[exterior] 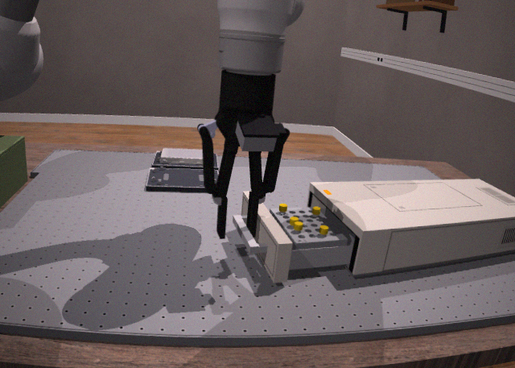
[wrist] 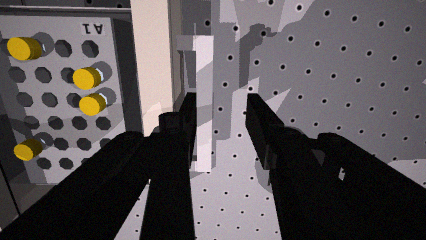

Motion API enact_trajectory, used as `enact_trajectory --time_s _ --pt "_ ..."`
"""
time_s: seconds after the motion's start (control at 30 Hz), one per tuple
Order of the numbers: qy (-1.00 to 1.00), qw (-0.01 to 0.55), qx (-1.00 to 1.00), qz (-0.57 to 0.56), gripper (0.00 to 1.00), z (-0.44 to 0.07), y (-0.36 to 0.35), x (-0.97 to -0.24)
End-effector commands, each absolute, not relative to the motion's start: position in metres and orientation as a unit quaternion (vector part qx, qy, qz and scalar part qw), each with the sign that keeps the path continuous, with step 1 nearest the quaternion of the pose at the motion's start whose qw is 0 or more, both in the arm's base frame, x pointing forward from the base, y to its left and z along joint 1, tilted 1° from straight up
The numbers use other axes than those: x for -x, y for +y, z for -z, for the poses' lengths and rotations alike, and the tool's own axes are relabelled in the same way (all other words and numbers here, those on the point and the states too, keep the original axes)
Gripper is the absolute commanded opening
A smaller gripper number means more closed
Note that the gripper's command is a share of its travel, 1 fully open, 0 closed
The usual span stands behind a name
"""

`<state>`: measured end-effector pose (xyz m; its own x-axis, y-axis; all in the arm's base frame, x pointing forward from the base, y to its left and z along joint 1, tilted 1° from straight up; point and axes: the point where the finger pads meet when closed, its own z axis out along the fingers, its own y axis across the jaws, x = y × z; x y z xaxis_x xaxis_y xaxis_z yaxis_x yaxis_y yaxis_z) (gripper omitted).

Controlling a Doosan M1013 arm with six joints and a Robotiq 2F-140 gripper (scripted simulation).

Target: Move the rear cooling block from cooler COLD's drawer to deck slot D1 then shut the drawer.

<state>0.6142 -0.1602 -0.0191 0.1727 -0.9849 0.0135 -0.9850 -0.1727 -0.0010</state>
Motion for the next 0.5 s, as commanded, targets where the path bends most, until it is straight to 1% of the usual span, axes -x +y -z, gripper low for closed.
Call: enact_trajectory --time_s 0.0,0.47 --pt "-0.643 0.004 -0.766 -0.006 0.34 0.018 -0.161 -0.61" --pt "-0.643 0.004 -0.766 -0.006 0.34 0.019 -0.164 -0.595"
